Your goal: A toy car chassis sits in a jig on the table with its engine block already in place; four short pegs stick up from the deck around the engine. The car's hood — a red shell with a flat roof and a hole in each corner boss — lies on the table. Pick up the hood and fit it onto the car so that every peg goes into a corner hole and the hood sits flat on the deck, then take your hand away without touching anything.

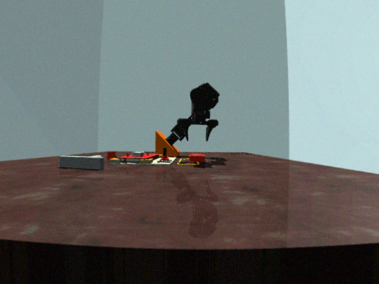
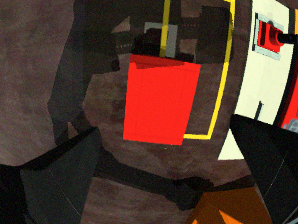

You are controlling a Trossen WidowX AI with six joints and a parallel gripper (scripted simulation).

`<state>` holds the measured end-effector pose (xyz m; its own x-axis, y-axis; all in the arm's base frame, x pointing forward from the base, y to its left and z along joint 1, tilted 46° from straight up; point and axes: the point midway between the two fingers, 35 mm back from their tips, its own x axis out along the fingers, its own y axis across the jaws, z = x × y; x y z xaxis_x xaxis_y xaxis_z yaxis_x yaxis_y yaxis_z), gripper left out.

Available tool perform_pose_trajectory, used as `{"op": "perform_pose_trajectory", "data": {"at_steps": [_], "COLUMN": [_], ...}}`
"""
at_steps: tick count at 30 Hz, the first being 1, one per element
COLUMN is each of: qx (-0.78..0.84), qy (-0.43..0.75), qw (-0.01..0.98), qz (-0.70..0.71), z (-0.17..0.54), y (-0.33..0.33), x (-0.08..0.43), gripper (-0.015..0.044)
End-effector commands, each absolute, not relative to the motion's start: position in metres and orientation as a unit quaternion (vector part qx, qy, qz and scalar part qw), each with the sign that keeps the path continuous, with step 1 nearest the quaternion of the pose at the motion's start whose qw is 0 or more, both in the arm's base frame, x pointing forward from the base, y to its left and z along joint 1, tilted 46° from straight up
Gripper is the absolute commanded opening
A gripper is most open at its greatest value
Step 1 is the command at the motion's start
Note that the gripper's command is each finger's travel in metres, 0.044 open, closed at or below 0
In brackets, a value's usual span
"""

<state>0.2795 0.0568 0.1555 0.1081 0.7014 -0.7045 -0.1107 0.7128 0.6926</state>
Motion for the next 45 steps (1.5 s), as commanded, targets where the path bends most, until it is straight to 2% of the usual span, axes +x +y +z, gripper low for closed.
{"op": "perform_pose_trajectory", "data": {"at_steps": [1, 45], "qx": [0.304, 0.326], "qy": [0.623, 0.631], "qw": [0.680, 0.669], "qz": [0.240, 0.218], "z": [0.151, 0.133], "y": [0.064, 0.080], "x": [0.273, 0.275], "gripper": [0.0440, 0.0440]}}
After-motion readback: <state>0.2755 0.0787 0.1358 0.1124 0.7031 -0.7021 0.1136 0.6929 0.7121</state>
